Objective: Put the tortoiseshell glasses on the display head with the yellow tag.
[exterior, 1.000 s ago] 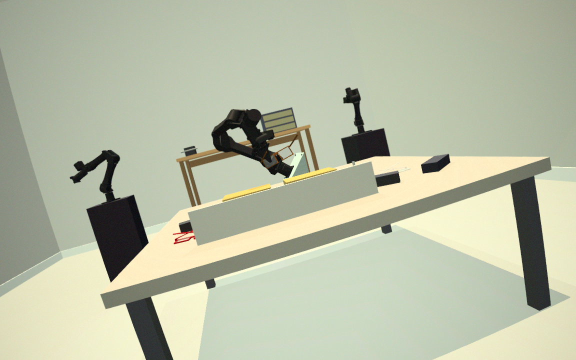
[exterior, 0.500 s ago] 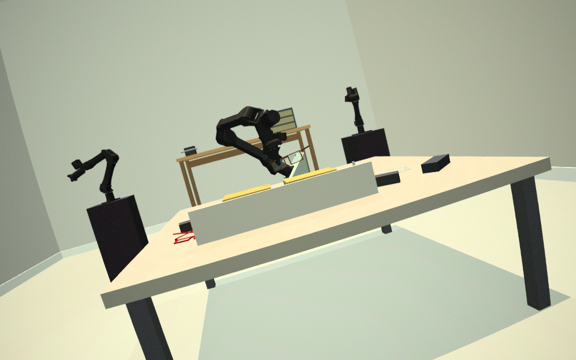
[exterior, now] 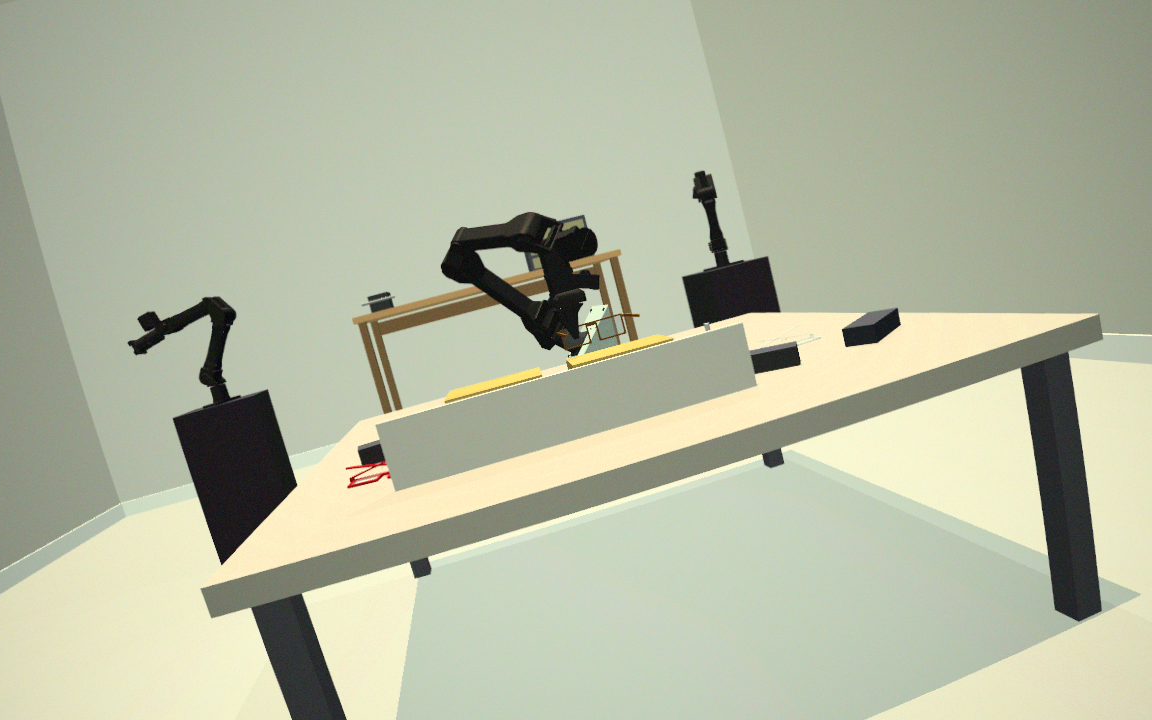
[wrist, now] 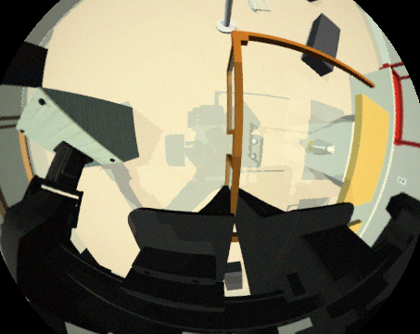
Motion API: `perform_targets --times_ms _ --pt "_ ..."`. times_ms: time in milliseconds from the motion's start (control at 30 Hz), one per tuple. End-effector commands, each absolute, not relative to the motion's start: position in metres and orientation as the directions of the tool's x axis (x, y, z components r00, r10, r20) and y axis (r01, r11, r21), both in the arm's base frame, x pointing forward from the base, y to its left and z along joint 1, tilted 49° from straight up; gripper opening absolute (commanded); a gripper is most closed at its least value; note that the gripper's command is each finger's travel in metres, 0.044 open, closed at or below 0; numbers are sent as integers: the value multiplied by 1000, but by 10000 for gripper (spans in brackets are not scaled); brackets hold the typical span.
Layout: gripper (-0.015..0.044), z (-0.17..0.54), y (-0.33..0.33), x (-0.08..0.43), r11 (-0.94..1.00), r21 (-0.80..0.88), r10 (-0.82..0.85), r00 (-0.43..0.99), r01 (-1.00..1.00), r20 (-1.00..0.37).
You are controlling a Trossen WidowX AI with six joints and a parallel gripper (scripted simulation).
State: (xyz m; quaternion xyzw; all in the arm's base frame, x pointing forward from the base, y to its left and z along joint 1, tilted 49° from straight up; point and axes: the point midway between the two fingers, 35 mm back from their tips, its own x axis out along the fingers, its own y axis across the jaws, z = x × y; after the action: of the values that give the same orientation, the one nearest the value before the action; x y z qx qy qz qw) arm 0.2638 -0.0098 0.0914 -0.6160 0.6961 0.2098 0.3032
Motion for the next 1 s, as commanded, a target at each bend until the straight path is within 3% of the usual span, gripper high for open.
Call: perform_targets --times_ms 0,967 --pt "0 87 -12 266 165 -89 -746 -66 -982 -663" --pt "0 72 -28 266 166 -89 -744 -66 -982 -664"
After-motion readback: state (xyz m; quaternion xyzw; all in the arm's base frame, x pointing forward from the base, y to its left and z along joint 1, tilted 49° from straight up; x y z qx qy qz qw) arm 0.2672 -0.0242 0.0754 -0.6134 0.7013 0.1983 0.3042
